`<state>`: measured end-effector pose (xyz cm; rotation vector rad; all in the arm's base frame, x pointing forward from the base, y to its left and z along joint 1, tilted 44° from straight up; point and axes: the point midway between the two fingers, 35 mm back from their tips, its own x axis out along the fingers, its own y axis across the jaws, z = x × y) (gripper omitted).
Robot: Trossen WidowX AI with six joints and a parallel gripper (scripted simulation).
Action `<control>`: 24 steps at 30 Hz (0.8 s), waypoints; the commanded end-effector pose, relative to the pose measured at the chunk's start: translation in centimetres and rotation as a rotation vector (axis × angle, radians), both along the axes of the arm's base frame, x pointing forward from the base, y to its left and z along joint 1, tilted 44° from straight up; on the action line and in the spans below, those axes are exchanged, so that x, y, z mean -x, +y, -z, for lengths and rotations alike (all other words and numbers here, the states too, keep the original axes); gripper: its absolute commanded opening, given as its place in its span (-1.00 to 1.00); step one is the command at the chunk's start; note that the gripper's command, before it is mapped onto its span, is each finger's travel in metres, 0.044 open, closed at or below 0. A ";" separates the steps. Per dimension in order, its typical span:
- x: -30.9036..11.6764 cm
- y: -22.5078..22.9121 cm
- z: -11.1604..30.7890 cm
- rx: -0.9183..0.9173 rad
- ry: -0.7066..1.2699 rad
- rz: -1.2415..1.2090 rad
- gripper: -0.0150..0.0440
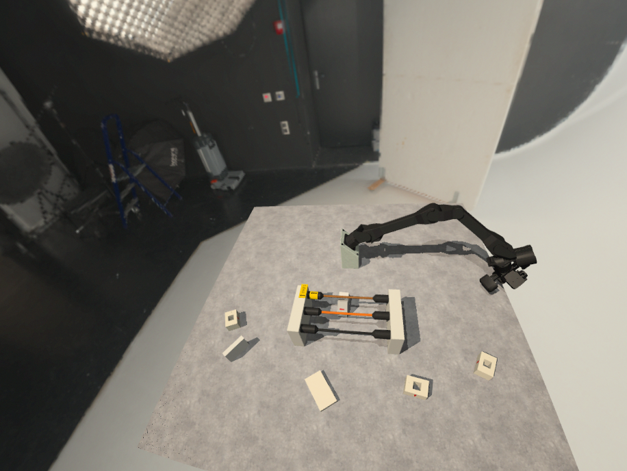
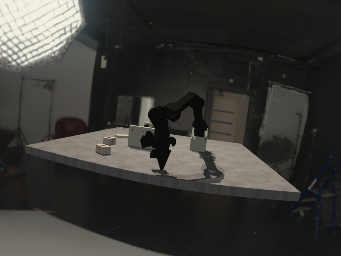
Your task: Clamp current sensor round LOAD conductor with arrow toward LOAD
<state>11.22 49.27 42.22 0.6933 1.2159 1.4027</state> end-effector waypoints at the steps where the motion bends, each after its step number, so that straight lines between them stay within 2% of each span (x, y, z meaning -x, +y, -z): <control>1: -0.3 -0.1 0.0 -0.002 -0.006 0.007 -0.40; 8: -9.5 -6.3 0.0 -0.052 -0.238 0.270 0.22; 17: -19.0 -18.5 1.4 -0.004 -0.589 0.656 1.00; 24: -22.6 -29.7 3.6 0.142 -0.861 0.954 1.00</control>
